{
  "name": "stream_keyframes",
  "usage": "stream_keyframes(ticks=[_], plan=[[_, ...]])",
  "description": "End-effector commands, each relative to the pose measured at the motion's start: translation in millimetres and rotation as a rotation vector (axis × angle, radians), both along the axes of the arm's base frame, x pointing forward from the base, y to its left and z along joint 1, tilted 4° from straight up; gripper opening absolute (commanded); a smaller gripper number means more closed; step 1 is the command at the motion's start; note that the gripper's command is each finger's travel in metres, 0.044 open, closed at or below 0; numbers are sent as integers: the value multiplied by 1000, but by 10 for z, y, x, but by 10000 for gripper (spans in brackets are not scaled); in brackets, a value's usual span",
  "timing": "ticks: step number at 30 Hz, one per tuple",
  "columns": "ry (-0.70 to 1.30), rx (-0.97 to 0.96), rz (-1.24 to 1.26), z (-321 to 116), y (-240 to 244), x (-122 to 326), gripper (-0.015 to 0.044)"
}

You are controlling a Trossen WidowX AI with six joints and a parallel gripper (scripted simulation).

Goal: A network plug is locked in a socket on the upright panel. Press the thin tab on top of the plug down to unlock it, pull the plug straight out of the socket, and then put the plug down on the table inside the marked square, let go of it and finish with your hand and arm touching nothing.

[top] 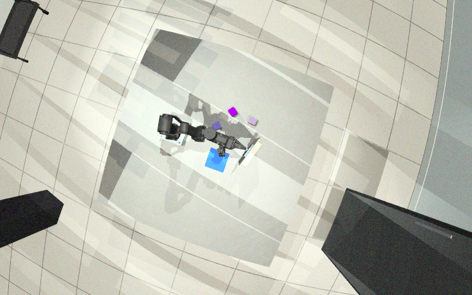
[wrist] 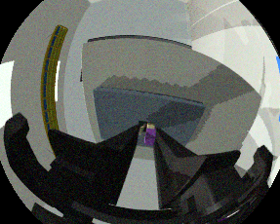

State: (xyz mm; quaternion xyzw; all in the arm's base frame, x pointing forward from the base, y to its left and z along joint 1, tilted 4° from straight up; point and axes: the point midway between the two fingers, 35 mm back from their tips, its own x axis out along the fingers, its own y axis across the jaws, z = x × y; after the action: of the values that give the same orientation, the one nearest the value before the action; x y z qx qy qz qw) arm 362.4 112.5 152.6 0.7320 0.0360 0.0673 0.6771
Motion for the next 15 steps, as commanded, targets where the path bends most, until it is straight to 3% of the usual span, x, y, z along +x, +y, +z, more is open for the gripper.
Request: stream_keyframes(ticks=[1, 8, 15], plan=[[7, 0, 5, -20, 9, 7, 44], [7, 0, 5, -20, 9, 7, 0], [7, 0, 5, -22, 10, -27, 0]])
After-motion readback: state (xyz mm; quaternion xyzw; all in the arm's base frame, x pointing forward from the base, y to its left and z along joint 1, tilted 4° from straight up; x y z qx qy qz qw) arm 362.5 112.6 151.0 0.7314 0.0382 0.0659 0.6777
